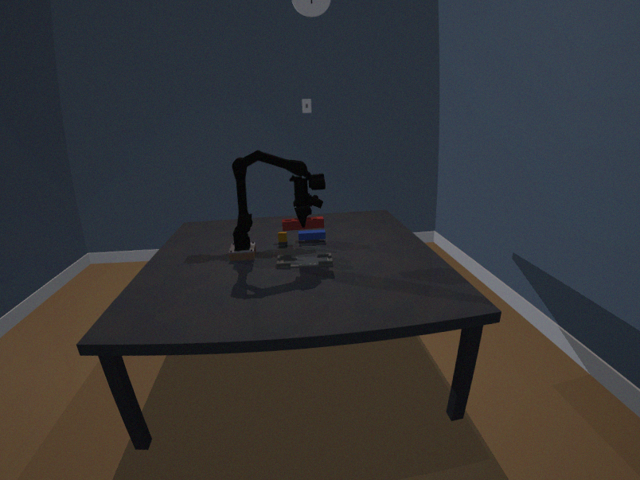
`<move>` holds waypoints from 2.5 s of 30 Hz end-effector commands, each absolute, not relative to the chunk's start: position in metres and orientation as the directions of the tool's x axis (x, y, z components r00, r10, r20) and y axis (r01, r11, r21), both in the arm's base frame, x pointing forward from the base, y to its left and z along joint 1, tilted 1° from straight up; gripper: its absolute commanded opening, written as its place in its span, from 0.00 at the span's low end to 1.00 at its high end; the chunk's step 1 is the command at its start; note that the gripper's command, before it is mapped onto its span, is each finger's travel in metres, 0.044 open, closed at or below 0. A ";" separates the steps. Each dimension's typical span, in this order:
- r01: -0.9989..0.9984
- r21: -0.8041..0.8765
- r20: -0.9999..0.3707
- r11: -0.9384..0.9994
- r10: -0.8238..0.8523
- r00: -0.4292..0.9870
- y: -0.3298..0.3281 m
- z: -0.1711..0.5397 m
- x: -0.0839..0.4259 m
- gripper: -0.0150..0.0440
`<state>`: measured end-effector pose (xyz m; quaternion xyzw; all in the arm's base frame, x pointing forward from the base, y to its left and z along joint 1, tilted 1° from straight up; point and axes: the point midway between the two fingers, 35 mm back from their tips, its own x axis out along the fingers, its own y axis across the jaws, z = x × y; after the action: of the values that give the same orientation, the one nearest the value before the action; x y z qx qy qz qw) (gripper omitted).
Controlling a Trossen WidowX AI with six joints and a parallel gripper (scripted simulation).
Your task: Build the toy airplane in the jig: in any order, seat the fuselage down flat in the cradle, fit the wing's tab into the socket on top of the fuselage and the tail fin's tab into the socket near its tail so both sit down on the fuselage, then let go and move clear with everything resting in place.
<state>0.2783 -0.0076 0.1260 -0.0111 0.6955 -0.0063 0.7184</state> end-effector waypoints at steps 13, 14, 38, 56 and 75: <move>0.006 -0.026 -0.999 1.000 -0.026 0.026 -0.055 0.104 0.283 0.25; 0.007 -0.027 -0.999 1.000 -0.027 0.026 -0.058 0.102 0.283 0.25; 0.031 -0.033 -0.999 0.999 -0.034 0.024 -0.125 0.074 0.271 0.25; 0.031 -0.033 -0.999 0.999 -0.034 0.024 -0.125 0.074 0.272 0.58; 0.031 -0.033 -0.999 0.999 -0.034 0.024 -0.126 0.054 0.273 0.58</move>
<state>0.2730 -0.1263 0.0618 -0.0006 0.6959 -0.0260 0.7177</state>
